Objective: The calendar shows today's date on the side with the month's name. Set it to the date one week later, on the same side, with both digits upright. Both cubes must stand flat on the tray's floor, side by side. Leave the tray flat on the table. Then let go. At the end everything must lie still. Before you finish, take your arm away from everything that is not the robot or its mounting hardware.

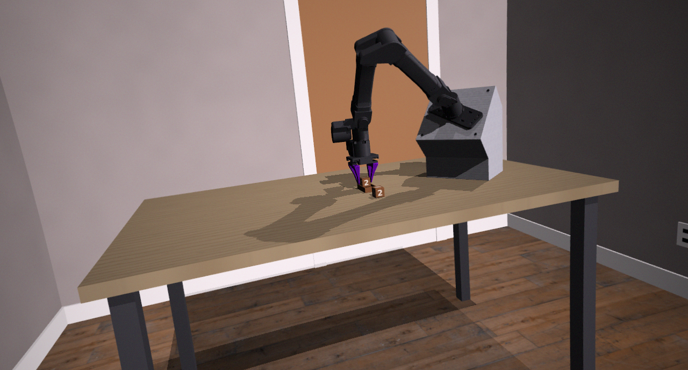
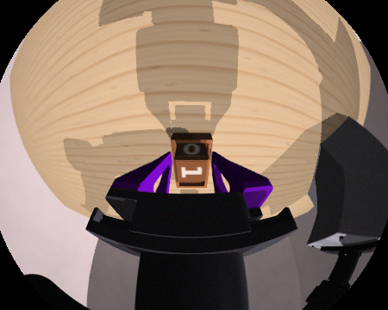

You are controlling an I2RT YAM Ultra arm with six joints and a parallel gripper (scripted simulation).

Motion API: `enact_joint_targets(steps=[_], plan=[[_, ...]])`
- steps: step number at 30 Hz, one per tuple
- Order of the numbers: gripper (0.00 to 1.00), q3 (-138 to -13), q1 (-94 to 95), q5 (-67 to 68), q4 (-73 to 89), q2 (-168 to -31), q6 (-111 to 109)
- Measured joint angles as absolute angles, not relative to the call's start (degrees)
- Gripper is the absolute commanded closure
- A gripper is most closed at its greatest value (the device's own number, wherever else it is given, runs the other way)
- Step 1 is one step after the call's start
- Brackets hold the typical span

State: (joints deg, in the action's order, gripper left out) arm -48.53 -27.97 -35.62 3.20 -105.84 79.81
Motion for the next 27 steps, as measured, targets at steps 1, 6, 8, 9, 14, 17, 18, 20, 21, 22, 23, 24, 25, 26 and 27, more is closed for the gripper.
enact_joint_targets(steps=[1,6,8,9,14,17,18,20,21,22,23,24,25,26,27], plan=[[0.53,-48.53,-27.97,-35.62,3.2,-105.84,79.81],[0.53,-48.53,-27.97,-35.62,3.2,-105.84,79.83],[0.53,-48.53,-27.97,-35.62,3.2,-105.84,79.83],[0.53,-48.53,-27.97,-35.62,3.2,-105.84,79.83],[0.53,-48.53,-27.97,-35.62,3.2,-105.84,79.83],[0.53,-48.53,-27.97,-35.62,3.2,-105.84,79.83],[0.53,-48.53,-27.97,-35.62,3.2,-105.84,79.83],[0.53,-48.53,-27.97,-35.62,3.2,-105.84,79.83],[0.53,-48.53,-27.97,-35.62,3.2,-105.84,79.83],[0.53,-48.53,-27.97,-35.62,3.2,-105.84,79.83],[0.53,-48.53,-27.97,-35.62,3.2,-105.84,79.83],[0.53,-48.53,-27.97,-35.62,3.2,-105.84,79.83],[0.73,-48.53,-27.97,-35.62,3.2,-105.84,79.83],[0.73,-48.53,-27.97,-35.62,3.2,-105.84,79.83],[0.73,-48.53,-27.97,-35.62,3.2,-105.84,79.85]])
